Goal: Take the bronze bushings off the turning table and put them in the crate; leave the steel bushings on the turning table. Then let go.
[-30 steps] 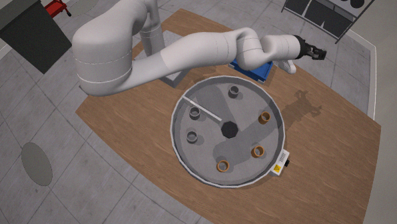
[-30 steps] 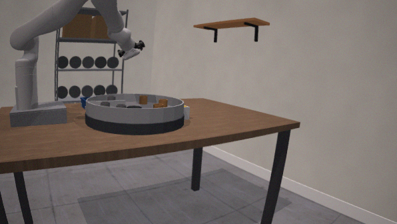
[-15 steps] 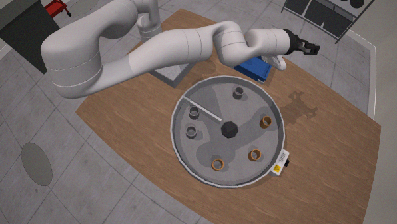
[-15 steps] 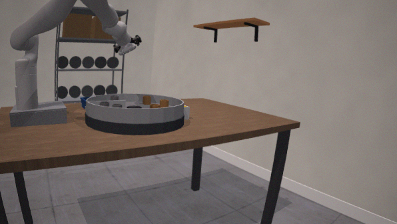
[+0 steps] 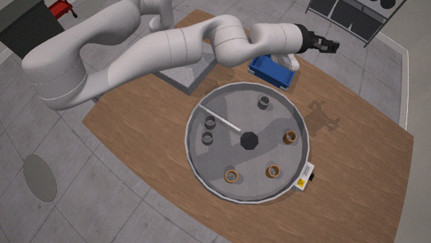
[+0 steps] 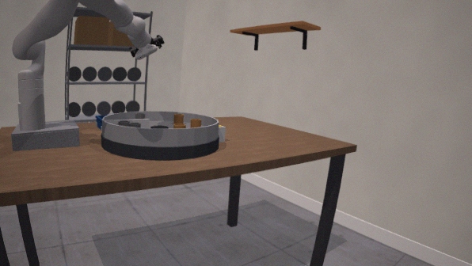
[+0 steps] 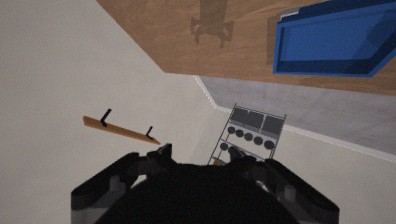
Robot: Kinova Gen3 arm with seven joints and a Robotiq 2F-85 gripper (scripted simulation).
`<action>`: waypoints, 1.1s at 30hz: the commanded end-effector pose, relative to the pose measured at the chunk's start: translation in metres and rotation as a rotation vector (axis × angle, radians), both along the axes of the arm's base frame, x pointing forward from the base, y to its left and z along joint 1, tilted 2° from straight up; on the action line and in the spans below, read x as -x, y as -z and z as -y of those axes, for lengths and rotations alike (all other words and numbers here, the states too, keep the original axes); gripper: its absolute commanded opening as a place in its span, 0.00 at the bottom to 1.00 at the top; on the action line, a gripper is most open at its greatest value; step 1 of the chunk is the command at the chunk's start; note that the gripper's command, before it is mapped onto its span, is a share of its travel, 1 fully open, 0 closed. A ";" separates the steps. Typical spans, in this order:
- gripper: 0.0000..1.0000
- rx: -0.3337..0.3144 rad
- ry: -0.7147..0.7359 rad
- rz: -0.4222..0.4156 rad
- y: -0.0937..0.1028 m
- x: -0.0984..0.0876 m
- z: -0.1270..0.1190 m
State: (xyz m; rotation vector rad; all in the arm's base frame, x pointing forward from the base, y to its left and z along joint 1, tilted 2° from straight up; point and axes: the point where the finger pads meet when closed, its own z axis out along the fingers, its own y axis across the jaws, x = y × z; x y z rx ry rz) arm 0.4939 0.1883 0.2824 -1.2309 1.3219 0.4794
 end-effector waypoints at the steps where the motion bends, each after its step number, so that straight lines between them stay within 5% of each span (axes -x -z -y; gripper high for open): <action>1: 1.00 -0.002 0.018 -0.007 0.001 0.000 0.012; 8: 1.00 -0.002 0.018 -0.007 0.001 0.000 0.012; 13: 1.00 -0.002 0.019 -0.005 -0.020 0.031 0.051; 25: 1.00 -0.002 0.019 -0.005 -0.020 0.031 0.051; 30: 1.00 -0.005 0.022 -0.009 -0.042 0.062 0.089; 33: 1.00 -0.005 0.022 -0.009 -0.042 0.062 0.089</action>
